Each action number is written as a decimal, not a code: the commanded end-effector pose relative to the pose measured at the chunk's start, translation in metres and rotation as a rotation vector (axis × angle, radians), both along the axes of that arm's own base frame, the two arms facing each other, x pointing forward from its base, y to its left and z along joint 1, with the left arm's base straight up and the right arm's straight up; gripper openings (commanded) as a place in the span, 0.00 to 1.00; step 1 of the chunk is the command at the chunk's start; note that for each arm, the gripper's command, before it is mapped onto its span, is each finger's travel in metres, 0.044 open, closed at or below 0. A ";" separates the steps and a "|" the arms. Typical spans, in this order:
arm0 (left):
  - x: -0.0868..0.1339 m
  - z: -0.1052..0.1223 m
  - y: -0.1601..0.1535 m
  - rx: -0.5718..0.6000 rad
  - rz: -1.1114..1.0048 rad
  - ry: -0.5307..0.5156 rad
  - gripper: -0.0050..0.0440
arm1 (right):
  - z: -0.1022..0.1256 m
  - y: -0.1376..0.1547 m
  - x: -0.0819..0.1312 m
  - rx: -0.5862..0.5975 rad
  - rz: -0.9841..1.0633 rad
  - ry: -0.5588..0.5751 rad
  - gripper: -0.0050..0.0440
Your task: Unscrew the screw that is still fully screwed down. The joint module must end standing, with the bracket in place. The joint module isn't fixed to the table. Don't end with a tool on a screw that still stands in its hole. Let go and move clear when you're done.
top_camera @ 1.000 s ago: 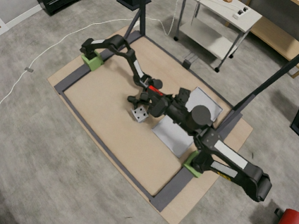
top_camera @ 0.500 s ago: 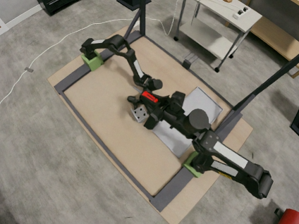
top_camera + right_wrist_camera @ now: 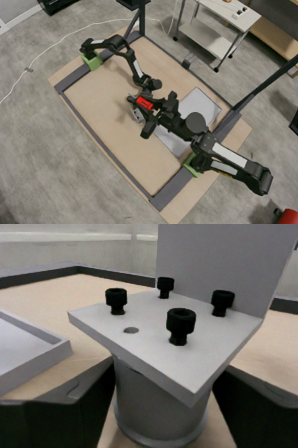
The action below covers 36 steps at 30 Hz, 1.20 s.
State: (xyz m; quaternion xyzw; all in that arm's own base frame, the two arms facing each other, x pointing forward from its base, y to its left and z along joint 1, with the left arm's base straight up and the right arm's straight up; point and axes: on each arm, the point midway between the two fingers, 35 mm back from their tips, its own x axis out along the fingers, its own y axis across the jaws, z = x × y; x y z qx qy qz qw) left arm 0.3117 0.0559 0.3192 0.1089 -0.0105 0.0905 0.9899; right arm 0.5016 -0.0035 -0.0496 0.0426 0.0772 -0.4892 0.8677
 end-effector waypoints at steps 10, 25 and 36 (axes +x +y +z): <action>-0.008 0.011 0.019 -0.265 0.046 -0.090 0.37 | 0.015 0.000 0.007 0.010 -0.003 -0.037 0.60; -0.013 0.010 0.039 -0.551 0.094 -0.169 0.37 | 0.015 0.000 0.007 0.010 -0.003 -0.037 0.60; -0.017 0.016 0.051 -0.719 0.118 -0.232 0.37 | 0.015 0.000 0.007 0.010 -0.003 -0.037 0.60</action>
